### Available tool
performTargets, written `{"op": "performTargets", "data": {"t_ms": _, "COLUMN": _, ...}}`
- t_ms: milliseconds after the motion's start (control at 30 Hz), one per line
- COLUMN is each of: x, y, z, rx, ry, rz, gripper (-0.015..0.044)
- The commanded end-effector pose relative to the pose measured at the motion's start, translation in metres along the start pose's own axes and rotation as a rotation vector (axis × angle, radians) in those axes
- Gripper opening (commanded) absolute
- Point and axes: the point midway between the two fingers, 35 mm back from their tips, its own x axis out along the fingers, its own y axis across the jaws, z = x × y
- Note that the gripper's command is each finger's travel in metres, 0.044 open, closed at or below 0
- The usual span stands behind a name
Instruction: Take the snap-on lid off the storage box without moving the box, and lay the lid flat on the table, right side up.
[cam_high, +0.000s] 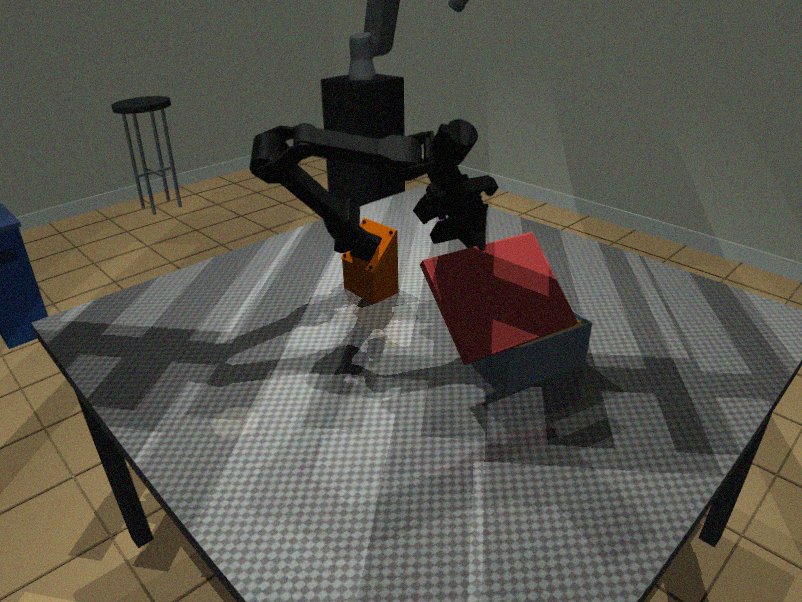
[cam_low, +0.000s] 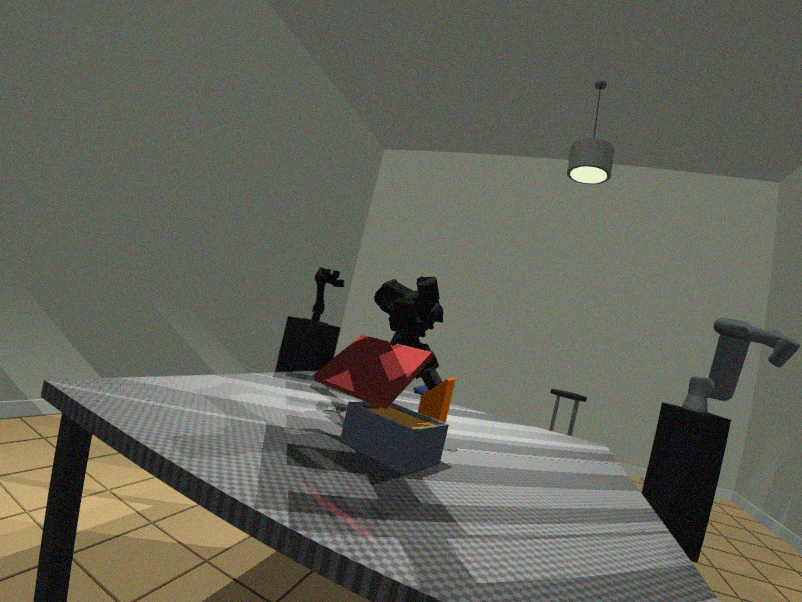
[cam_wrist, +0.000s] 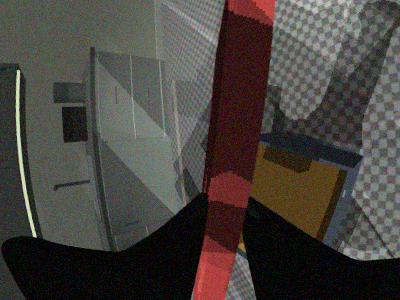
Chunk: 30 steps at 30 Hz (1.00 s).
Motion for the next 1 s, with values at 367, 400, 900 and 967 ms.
{"op": "performTargets", "data": {"t_ms": 367, "x": -0.003, "y": -0.003, "z": 0.031, "rx": -0.007, "ry": 0.003, "rz": 0.000, "gripper": 0.0000}}
{"op": "performTargets", "data": {"t_ms": 400, "x": -0.003, "y": -0.003, "z": 0.033, "rx": -0.007, "ry": 0.003, "rz": 0.000, "gripper": 0.0000}}
{"op": "performTargets", "data": {"t_ms": 900, "x": -0.005, "y": -0.005, "z": 0.062, "rx": -0.009, "ry": 0.002, "rz": -0.001, "gripper": 0.0000}}
{"op": "performTargets", "data": {"t_ms": 967, "x": -0.006, "y": -0.005, "z": 0.066, "rx": -0.009, "ry": 0.002, "rz": -0.001, "gripper": 0.0000}}
